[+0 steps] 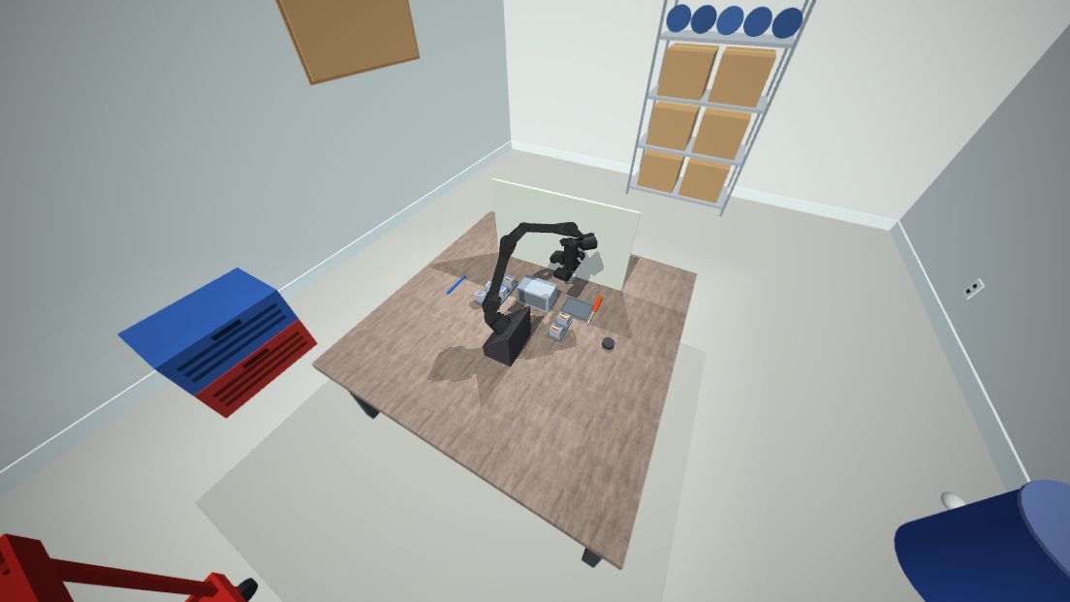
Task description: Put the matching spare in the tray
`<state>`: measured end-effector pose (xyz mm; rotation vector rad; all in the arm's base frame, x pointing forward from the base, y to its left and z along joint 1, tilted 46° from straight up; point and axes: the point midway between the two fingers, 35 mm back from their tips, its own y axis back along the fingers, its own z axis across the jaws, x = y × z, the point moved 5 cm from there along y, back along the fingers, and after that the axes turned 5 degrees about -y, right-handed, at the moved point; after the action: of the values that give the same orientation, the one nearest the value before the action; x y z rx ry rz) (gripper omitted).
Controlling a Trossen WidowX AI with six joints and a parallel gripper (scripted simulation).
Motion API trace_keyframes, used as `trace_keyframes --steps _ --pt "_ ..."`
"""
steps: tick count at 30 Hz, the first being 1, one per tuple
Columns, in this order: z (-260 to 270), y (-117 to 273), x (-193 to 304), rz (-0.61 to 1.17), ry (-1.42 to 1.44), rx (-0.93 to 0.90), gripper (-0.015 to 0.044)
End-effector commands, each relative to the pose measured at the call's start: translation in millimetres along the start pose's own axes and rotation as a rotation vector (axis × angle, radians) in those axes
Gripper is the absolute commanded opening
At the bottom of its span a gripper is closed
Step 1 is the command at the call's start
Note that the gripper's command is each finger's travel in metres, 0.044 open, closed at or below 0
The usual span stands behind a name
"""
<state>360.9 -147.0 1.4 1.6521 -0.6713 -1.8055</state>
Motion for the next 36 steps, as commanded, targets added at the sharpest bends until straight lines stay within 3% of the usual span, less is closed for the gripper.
trace_keyframes --steps 1,8,36 --pt "-2 -5 27 0.002 0.004 0.004 0.0" --pt "-3 -15 56 -0.002 0.008 0.004 0.0" --pt "-7 -37 56 -0.001 0.008 0.005 0.0"
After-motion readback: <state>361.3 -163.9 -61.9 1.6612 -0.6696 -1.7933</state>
